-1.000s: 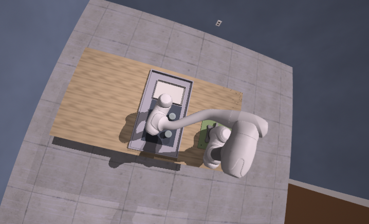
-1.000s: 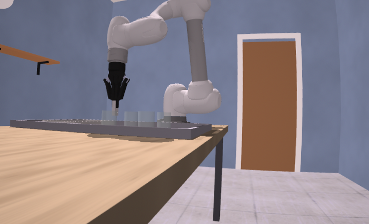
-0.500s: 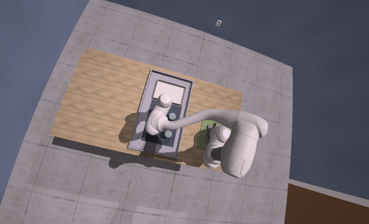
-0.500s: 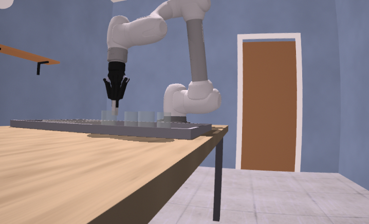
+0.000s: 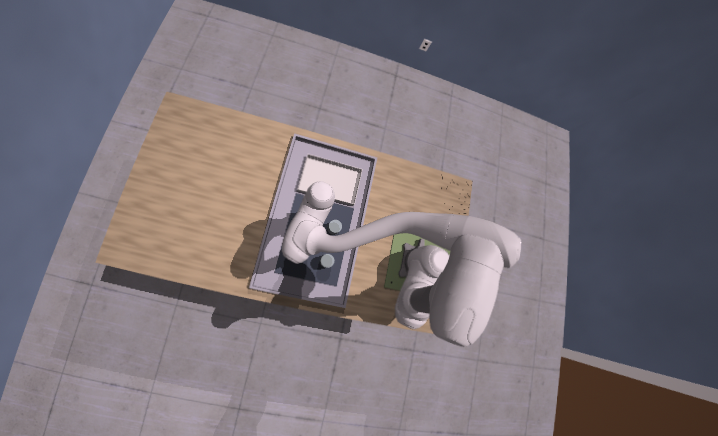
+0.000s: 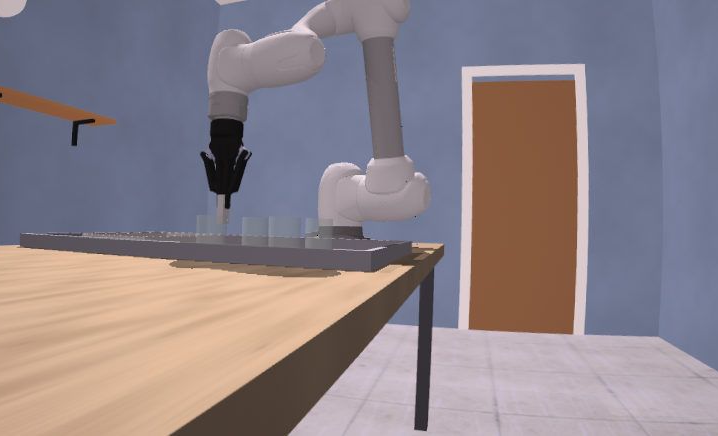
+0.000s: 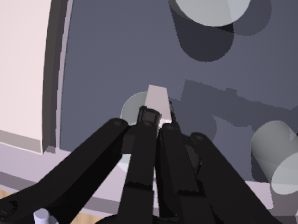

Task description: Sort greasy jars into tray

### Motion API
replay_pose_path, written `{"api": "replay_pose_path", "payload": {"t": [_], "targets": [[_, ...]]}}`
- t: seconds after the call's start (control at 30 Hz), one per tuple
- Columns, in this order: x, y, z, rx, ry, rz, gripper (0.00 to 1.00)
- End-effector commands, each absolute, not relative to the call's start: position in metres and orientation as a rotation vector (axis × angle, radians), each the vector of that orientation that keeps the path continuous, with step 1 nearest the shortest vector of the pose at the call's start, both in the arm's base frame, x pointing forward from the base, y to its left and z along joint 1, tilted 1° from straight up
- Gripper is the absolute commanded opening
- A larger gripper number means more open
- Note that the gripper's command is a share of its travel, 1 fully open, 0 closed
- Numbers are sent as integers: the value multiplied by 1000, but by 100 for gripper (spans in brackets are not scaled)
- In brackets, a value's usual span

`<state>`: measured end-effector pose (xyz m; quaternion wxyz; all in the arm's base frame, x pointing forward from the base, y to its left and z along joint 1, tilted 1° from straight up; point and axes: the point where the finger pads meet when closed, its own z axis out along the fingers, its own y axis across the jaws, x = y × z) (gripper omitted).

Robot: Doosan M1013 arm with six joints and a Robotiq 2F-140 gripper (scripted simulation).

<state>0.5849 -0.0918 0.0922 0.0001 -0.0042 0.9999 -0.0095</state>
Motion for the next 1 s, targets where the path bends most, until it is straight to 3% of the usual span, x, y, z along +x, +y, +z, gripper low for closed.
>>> {"api": "replay_pose_path", "payload": {"t": [0.0, 0.97], "targets": [[589, -90, 94, -13, 3141, -25, 0], [593, -90, 97, -13, 3141, -25, 0]]}}
